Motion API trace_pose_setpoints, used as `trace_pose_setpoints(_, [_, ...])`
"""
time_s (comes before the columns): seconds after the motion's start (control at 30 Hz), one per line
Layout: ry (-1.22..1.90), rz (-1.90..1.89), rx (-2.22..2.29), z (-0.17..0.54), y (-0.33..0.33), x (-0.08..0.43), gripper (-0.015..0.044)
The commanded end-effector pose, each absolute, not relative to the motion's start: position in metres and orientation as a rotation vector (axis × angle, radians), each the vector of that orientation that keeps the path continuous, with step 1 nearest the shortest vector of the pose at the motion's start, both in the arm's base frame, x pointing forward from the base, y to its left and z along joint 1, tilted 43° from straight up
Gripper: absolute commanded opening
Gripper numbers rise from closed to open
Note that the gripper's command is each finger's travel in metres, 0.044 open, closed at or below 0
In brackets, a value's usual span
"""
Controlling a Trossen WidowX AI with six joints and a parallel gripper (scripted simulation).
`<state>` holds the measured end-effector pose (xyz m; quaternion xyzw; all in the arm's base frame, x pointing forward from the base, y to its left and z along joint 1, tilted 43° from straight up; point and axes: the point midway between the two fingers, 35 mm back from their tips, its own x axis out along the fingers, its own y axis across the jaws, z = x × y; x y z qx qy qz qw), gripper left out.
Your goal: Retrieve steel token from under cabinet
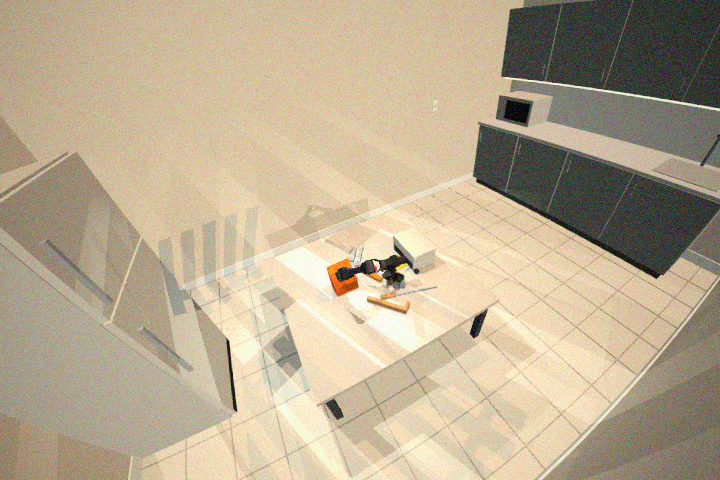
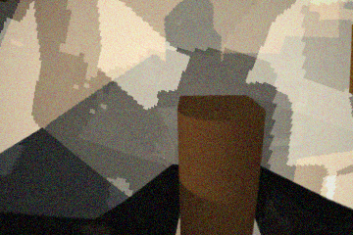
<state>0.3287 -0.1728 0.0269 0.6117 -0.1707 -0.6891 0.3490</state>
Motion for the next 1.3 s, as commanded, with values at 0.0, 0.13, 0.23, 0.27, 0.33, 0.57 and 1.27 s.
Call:
trace_pose_setpoints(0.0, [-0.447,-1.783,1.59,0.029,-0.175,0.324,0.0])
trace_pose_setpoints(0.13, [-0.446,-1.783,1.589,0.03,-0.176,0.32,0.0])
trace_pose_setpoints(0.23, [-0.446,-1.783,1.589,0.03,-0.177,0.317,0.0])
trace_pose_setpoints(0.27, [-0.446,-1.783,1.589,0.03,-0.177,0.316,0.0])
trace_pose_setpoints(0.33, [-0.446,-1.783,1.589,0.03,-0.178,0.313,0.0])
trace_pose_setpoints(0.57, [-0.446,-1.784,1.588,0.032,-0.18,0.305,0.0])
trace_pose_setpoints(1.27, [-0.446,-1.785,1.587,0.037,-0.186,0.28,0.0])
